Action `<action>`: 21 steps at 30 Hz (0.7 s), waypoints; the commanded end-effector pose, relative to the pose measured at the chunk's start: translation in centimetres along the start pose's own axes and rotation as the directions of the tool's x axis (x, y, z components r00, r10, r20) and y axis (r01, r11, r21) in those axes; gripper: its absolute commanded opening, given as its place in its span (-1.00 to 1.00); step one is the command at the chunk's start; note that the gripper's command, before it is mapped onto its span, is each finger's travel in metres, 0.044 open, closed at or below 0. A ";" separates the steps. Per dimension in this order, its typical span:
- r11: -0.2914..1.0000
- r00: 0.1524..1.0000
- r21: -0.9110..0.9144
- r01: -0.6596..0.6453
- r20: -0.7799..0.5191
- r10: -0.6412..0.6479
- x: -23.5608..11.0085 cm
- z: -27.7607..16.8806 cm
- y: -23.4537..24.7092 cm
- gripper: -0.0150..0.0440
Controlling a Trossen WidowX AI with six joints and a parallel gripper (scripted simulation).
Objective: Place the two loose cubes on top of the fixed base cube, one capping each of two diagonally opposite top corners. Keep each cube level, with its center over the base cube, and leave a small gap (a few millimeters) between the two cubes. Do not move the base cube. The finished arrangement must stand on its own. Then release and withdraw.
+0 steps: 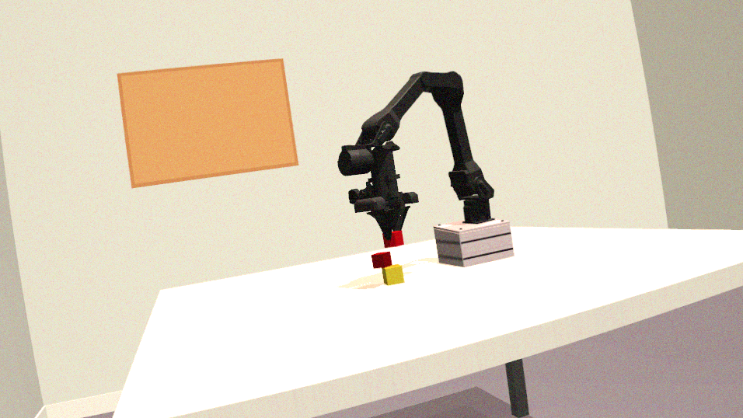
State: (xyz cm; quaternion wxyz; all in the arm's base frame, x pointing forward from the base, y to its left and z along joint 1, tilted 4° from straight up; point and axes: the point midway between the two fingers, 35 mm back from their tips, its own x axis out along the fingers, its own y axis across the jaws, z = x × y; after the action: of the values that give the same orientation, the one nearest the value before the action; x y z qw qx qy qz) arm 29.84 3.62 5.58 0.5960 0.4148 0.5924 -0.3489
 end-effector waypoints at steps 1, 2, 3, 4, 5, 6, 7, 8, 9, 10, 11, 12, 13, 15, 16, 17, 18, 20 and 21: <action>1.000 1.000 0.005 0.011 -0.003 -0.011 1.2 -0.1 -0.4 -0.14; 1.000 1.000 0.005 0.012 -0.003 -0.012 1.4 -0.1 -0.4 -0.14; 1.000 1.000 0.005 0.012 -0.003 -0.012 1.4 -0.1 -0.4 -0.14; 1.000 1.000 0.005 0.012 -0.003 -0.012 1.4 -0.1 -0.4 -0.14; 1.000 1.000 0.005 0.012 -0.003 -0.012 1.4 -0.1 -0.4 -0.14; 1.000 1.000 0.005 0.012 -0.003 -0.012 1.4 -0.1 -0.4 -0.14; 1.000 1.000 0.005 0.012 -0.003 -0.012 1.4 -0.1 -0.4 -0.14; 1.000 1.000 0.005 0.012 -0.003 -0.012 1.4 -0.1 -0.4 -0.14; 1.000 1.000 0.005 0.012 -0.003 -0.012 1.4 -0.1 -0.4 -0.14; 1.000 1.000 0.005 0.012 -0.003 -0.012 1.4 -0.1 -0.4 -0.14; 1.000 1.000 0.005 0.012 -0.003 -0.012 1.5 -0.1 -0.4 -0.14; 1.000 1.000 0.005 0.012 -0.003 -0.012 1.6 -0.1 -0.4 -0.14; 1.000 1.000 0.005 0.012 -0.003 -0.012 1.8 -0.1 -0.4 -0.14; 1.000 1.000 0.005 0.012 -0.003 -0.012 2.3 -0.1 -0.3 -0.14; 1.000 1.000 0.005 0.012 -0.003 -0.012 2.6 -0.1 -0.3 -0.14; 1.000 1.000 0.005 0.012 -0.003 -0.012 2.9 -0.1 -0.3 -0.14; 1.000 1.000 0.005 0.012 -0.003 -0.012 3.1 -0.1 -0.3 -0.14; 1.000 1.000 0.005 0.012 -0.003 -0.012 3.6 -0.1 -0.3 -0.14; 1.000 1.000 0.005 0.012 -0.003 -0.012 3.9 -0.1 -0.3 -0.14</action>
State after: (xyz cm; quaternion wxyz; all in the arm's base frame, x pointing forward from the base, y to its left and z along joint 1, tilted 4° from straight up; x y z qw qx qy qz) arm 30.02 3.85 2.54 0.5953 0.4150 0.5927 -0.3495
